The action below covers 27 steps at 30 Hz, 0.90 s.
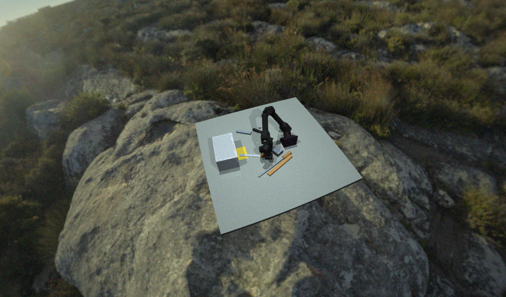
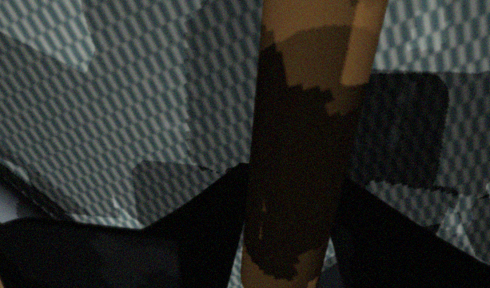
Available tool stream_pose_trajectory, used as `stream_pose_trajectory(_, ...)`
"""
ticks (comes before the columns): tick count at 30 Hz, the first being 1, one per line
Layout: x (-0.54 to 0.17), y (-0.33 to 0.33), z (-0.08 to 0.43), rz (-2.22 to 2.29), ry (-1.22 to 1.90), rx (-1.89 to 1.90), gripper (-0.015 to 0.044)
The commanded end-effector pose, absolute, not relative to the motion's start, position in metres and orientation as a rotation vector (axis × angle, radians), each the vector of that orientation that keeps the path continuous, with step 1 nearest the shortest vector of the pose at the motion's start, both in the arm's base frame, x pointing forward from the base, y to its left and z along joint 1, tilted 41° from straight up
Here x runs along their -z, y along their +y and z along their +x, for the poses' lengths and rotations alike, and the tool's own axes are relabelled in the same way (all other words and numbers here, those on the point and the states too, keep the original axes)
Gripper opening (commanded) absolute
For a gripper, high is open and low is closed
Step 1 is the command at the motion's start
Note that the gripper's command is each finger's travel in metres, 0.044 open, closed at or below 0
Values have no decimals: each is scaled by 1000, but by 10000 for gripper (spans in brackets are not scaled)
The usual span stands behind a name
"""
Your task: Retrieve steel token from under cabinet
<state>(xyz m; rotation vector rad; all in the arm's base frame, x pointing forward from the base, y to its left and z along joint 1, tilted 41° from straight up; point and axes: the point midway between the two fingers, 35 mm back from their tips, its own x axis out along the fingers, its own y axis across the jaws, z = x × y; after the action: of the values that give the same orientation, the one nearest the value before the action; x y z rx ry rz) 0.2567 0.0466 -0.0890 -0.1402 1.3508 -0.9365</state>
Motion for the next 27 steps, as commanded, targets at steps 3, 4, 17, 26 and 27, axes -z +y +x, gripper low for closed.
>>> stream_pose_trajectory(3, 93, 54, 260, -139, 1350, 929, 0)
stream_pose_trajectory(4, 94, 55, 260, -139, 1350, 928, 0)
stream_pose_trajectory(17, 102, 65, 264, -137, 1350, 928, 0)
stream_pose_trajectory(26, 108, 72, 266, -137, 1350, 927, 0)
stream_pose_trajectory(27, 109, 73, 266, -137, 1350, 927, 0)
